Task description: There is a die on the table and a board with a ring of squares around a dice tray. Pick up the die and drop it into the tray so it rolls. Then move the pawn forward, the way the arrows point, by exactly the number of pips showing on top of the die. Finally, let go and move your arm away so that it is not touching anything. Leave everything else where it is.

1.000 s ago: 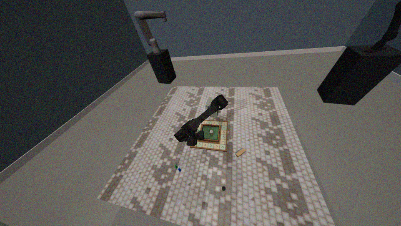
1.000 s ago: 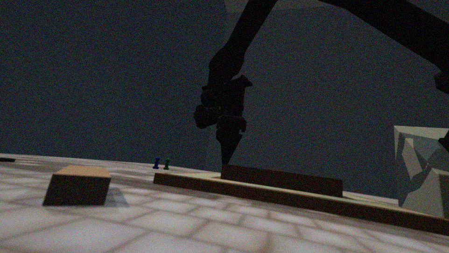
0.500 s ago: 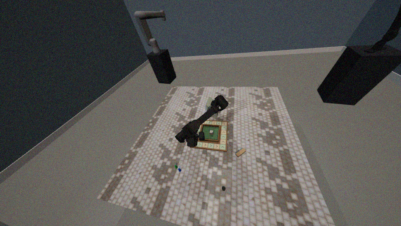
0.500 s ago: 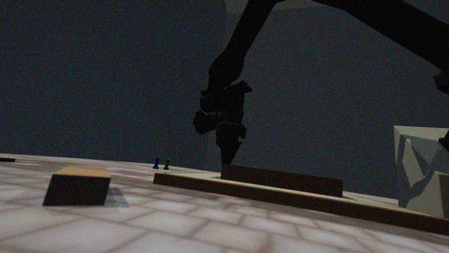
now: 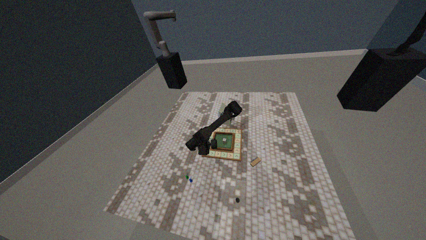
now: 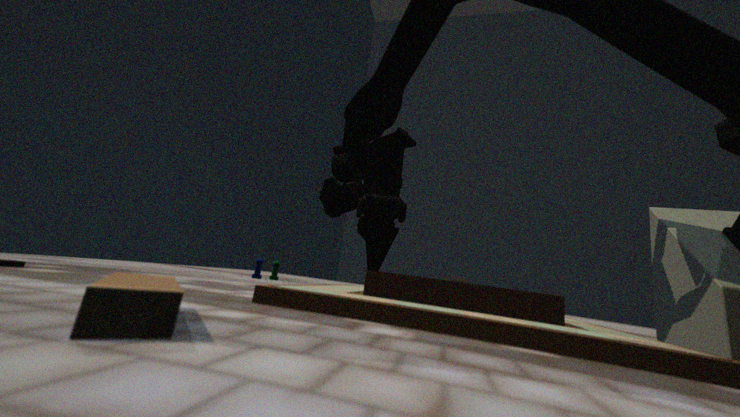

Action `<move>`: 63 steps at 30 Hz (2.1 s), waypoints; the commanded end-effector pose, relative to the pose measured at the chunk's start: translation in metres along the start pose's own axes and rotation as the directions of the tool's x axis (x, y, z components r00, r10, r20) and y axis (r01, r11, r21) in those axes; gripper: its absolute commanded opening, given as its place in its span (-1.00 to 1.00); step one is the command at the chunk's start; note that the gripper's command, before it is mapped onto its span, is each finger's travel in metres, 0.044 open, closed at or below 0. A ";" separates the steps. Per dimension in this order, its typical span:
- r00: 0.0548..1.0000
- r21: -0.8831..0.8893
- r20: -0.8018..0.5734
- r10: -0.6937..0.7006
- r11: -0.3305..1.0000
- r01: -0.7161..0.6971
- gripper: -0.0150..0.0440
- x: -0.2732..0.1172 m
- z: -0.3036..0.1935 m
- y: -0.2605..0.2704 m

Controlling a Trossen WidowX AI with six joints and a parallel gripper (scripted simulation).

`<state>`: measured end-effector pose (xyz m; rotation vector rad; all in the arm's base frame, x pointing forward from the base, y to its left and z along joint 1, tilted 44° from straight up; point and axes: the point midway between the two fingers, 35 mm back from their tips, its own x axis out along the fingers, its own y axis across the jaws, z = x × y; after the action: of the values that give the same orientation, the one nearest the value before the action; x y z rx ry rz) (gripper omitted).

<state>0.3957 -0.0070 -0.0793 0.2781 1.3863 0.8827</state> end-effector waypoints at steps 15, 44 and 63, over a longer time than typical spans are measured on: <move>1.000 -0.006 0.009 -0.014 1.000 0.014 -0.49 -0.101 0.000 -0.008; 1.000 -0.003 0.007 -0.029 1.000 0.029 -0.49 -0.075 0.052 0.124; 1.000 -0.007 0.011 0.005 1.000 -0.005 -0.49 -0.039 0.053 0.221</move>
<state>0.3671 0.1275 0.1045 0.2644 1.3708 0.8975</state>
